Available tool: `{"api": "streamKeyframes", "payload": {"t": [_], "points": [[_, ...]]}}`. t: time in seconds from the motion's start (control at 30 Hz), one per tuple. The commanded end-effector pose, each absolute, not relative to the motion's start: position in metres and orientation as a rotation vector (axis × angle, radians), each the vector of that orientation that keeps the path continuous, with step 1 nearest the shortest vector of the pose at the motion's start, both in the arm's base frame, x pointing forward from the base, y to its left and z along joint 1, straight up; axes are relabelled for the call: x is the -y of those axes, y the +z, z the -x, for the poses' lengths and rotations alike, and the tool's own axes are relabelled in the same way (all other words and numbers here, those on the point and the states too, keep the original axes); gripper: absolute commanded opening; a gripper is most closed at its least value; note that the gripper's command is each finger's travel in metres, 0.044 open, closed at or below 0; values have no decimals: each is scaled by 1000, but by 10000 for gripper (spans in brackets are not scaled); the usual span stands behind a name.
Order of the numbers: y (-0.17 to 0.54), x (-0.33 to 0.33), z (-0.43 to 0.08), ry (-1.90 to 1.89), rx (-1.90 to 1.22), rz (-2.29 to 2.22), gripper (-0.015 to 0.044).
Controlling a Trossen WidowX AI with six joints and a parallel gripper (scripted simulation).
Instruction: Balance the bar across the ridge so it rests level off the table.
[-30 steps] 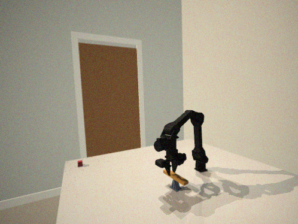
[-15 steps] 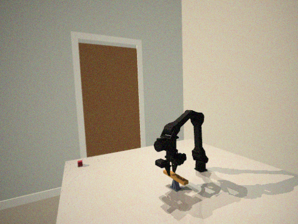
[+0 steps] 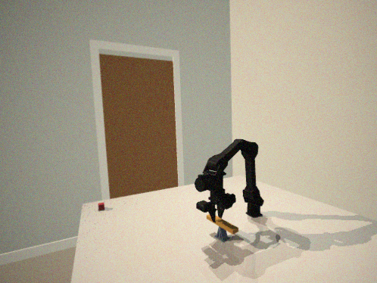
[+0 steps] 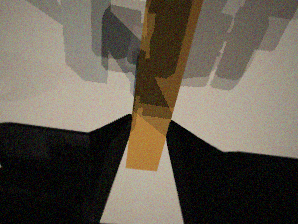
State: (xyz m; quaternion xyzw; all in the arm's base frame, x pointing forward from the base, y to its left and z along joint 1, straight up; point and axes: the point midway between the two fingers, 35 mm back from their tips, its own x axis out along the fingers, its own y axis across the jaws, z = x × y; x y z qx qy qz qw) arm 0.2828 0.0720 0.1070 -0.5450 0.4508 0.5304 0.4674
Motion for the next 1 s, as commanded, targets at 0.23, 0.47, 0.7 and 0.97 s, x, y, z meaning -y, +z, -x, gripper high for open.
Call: {"api": "streamKeyframes", "payload": {"t": [0.23, 0.47, 0.7, 0.97], "points": [[107, -72, -283, 1302, -1107, 1337, 0], [107, -72, -283, 1302, -1107, 1337, 0], [107, -72, -283, 1302, -1107, 1337, 0], [107, -72, -283, 1302, -1107, 1337, 0]]}}
